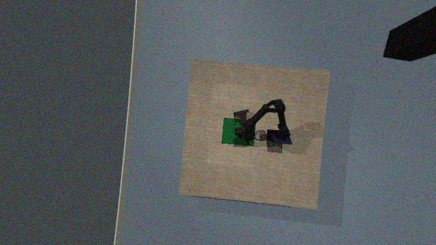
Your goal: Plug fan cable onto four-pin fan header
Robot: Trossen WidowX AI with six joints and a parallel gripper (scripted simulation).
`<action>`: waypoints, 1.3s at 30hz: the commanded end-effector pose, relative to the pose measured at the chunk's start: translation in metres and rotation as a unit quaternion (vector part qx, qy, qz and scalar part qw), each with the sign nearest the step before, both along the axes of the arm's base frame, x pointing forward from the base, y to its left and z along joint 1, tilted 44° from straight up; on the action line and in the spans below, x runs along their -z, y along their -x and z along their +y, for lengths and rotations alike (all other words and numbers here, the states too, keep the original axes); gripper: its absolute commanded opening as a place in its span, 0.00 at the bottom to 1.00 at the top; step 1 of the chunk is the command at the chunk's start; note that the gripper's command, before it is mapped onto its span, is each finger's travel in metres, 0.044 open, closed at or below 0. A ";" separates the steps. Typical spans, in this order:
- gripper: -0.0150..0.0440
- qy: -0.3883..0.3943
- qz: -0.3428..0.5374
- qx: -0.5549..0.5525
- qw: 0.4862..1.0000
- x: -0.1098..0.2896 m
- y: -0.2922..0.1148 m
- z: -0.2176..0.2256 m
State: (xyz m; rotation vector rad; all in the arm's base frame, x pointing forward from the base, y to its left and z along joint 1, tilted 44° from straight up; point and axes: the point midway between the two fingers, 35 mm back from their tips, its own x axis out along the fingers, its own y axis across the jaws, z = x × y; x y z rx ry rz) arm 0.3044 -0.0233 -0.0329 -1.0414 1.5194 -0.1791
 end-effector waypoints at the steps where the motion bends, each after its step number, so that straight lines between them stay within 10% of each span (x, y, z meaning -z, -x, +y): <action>1: 0.25 -0.001 -0.005 0.002 1.000 -0.001 -0.003 0.001; 39: 0.25 0.001 0.005 -0.008 1.000 0.002 0.001 0.000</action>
